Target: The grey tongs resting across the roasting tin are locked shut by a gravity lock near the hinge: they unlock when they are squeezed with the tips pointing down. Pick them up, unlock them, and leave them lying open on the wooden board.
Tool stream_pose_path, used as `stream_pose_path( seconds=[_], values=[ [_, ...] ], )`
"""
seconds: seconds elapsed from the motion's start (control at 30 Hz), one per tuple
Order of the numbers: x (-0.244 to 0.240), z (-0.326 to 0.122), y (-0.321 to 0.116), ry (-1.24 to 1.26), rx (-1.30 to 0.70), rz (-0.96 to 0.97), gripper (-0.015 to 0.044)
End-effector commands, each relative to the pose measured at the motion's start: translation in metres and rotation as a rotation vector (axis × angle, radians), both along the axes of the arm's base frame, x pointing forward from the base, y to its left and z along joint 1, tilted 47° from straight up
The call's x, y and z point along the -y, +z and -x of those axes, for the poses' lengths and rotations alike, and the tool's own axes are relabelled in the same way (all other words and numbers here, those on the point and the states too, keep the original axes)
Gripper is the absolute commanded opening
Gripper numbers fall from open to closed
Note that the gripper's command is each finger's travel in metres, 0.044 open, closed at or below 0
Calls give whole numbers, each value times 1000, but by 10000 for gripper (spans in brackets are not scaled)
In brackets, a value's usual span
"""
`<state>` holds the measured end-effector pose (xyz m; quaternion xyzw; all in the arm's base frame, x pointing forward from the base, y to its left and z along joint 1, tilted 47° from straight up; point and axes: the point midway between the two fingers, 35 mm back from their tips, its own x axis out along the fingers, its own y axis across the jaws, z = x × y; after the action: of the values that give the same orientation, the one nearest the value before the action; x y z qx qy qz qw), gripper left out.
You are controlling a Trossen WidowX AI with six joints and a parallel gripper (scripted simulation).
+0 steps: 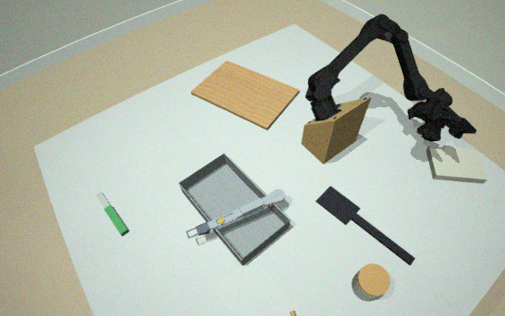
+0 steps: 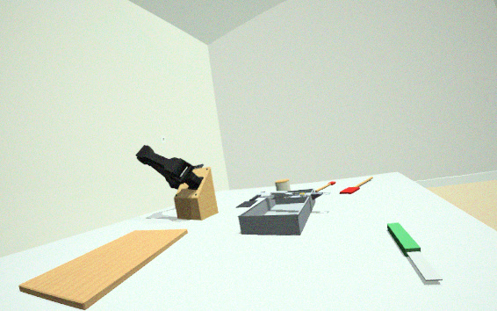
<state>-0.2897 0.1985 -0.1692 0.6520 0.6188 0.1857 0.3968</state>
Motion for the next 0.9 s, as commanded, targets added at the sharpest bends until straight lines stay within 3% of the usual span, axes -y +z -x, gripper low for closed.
stream_pose_path(
  seconds=[0.0, 0.17, 0.57, 0.87],
  values=[
    [-2, -1, 0, -7, -3, 5, 374],
    [-20, -17, -2, -106, -89, 47, 260],
    [-63, -53, -1, -377, -319, 158, 260],
    [-133, -156, 8, -951, -757, 36, 260]
  ],
)
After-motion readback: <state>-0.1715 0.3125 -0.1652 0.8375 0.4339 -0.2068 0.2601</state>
